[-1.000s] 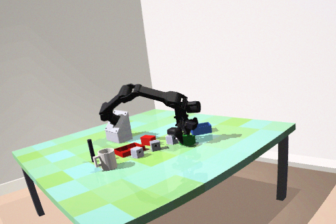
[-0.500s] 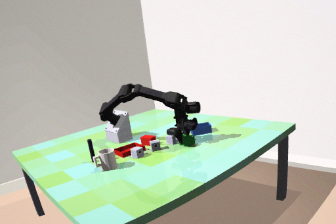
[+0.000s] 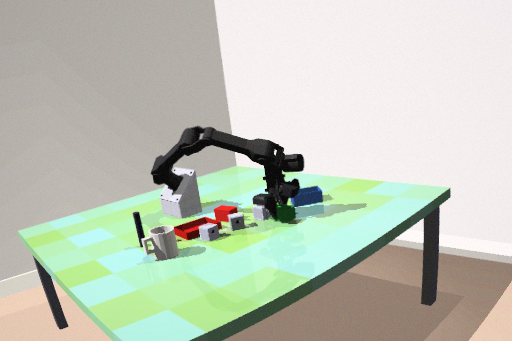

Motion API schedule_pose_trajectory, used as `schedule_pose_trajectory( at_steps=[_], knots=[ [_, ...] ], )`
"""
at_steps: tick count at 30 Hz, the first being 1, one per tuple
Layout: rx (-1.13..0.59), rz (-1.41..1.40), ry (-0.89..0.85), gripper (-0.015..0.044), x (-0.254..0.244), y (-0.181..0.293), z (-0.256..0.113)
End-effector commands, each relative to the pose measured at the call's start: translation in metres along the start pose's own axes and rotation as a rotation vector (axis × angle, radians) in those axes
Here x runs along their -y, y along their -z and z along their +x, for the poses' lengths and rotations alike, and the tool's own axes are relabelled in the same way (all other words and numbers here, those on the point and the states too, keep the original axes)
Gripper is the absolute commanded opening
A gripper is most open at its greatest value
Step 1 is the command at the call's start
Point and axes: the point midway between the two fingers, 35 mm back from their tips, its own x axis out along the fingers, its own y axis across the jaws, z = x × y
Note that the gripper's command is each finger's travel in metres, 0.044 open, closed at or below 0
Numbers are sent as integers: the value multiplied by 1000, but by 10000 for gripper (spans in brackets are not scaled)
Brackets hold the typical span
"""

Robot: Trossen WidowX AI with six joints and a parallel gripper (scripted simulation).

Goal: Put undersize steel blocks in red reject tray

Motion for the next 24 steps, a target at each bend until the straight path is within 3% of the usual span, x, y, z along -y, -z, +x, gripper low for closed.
schedule_pose_trajectory(
  at_steps=[1,24],
  knots=[
    [17,9,-1,0,1,-2,-8],
    [17,8,-1,0,0,9,-7]
  ],
)
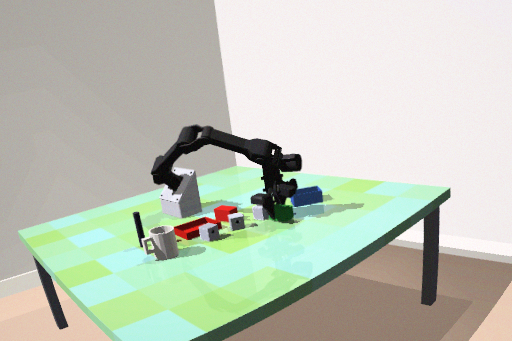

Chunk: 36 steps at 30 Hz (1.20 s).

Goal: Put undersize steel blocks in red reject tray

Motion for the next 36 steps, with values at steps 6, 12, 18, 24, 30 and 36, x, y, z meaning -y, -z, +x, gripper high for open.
schedule_pose_trajectory(
  at_steps=[6,12,18,24,30,36],
  knots=[
    [17,9,-3,0,1,1,-7],
    [5,4,0,0,0,1,-1],
    [12,7,-2,0,1,-4,-3],
    [17,10,-3,0,1,-8,-4],
    [17,10,-3,0,1,-8,-4],
    [17,10,-3,0,1,-11,-4]
  ],
)
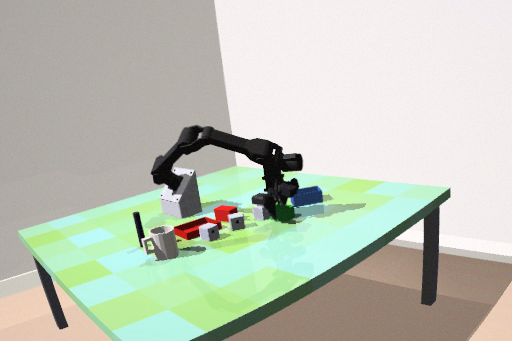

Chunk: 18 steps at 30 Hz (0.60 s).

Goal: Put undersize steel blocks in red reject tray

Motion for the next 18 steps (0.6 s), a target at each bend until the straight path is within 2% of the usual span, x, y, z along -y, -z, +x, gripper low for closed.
schedule_pose_trajectory(
  at_steps=[1,18],
  knots=[
    [8,-2,0,0,0,-5,-2],
    [9,-2,0,0,0,-11,-1]
  ],
)
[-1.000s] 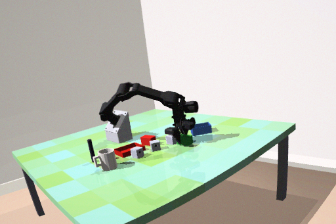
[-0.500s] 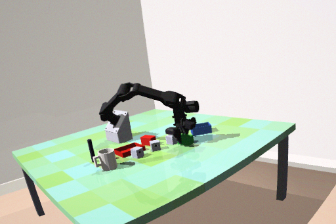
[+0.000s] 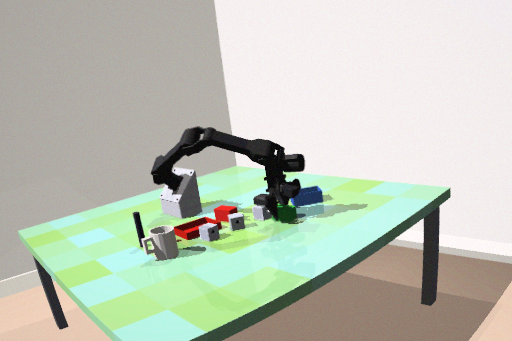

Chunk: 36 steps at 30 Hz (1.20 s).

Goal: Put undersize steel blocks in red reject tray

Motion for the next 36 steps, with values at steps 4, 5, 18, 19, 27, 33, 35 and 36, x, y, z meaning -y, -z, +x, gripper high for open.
schedule_pose_trajectory(
  at_steps=[4,5,18,19,27,33,35,36],
  knots=[
    [9,1,1,0,0,-6,-2],
    [9,1,1,0,0,-7,-2],
    [10,1,1,0,0,-10,-3],
    [10,1,1,0,0,-10,-3],
    [10,2,1,0,1,-14,-3],
    [10,2,1,0,1,-15,-3],
    [10,2,1,0,1,-15,-3],
    [10,2,1,0,1,-16,-3]
  ],
)
